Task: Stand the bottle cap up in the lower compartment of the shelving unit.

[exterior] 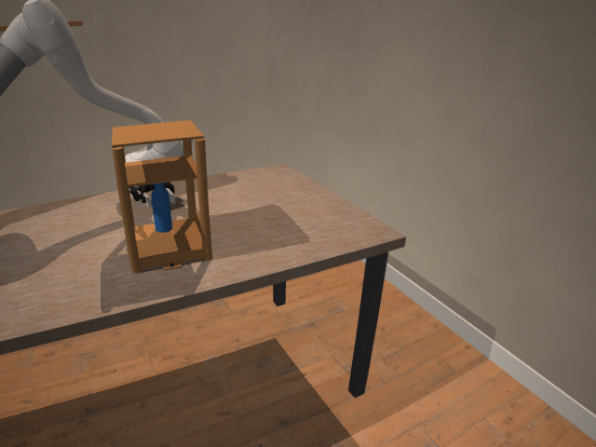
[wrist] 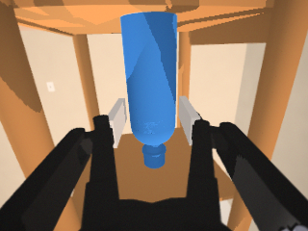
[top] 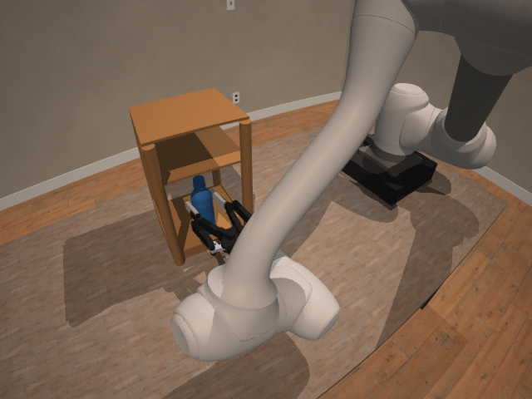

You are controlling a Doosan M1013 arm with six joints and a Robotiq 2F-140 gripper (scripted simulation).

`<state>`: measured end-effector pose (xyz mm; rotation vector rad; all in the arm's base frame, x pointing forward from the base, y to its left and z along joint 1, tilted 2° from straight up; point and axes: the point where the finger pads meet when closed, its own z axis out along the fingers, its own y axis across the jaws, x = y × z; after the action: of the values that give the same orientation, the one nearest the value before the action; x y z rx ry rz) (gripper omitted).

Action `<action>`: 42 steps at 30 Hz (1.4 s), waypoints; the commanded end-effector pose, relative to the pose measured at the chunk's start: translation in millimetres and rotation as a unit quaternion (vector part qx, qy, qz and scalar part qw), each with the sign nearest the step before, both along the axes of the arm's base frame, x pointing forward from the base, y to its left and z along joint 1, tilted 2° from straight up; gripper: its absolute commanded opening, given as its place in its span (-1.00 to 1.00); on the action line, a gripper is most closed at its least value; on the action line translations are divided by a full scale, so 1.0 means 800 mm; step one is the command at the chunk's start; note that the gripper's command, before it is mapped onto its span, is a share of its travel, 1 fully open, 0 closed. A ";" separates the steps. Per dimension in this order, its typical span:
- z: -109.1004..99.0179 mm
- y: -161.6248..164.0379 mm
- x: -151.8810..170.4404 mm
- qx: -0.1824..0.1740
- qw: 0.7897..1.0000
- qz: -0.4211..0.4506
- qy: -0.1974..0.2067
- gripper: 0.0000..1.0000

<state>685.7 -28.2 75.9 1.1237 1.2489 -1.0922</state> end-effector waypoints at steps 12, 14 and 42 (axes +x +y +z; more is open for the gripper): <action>0.000 0.016 -0.002 0.000 1.000 0.000 0.000 -0.13; 0.000 0.018 -0.002 0.000 1.000 0.000 0.000 -0.13; 0.000 0.045 -0.006 0.000 1.000 0.000 0.000 -0.13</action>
<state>681.0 7.1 75.8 1.1237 1.2488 -1.0922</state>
